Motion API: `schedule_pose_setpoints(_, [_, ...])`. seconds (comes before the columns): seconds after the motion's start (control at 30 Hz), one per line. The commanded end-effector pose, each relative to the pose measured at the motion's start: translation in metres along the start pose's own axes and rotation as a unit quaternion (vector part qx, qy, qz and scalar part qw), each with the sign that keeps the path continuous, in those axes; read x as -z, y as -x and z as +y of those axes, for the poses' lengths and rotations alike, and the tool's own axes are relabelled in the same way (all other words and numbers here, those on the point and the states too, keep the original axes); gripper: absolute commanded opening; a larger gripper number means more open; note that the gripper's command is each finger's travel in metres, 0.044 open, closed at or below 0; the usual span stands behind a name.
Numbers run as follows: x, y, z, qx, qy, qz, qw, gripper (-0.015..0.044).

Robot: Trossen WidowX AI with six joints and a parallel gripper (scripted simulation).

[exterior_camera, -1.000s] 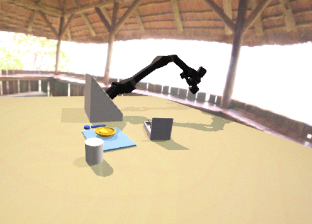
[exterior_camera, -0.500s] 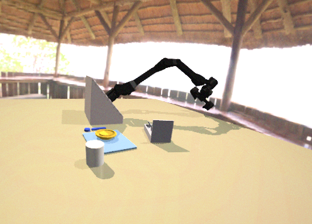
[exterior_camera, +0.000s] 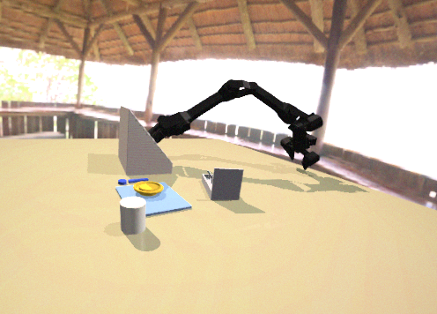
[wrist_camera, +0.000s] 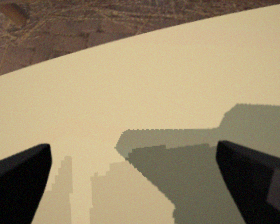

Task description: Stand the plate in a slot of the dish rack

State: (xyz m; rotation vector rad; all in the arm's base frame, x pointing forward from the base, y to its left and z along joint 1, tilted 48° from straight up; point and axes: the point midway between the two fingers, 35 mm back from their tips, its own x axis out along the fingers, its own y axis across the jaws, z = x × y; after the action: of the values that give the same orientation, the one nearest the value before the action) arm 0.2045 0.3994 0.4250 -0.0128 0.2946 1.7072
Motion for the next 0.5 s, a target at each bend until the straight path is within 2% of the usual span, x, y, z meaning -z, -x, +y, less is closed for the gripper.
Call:
schedule_pose_setpoints(0.0, [0.022, 0.018, -0.043, 0.056, -0.022, 0.021, 0.998, 0.04])
schedule_pose_setpoints(0.27, [0.086, 0.076, -0.135, 0.16, -0.083, 0.08, 0.98, 0.04])
schedule_pose_setpoints(0.47, [0.131, 0.123, -0.178, 0.215, -0.125, 0.117, 0.962, 0.04])
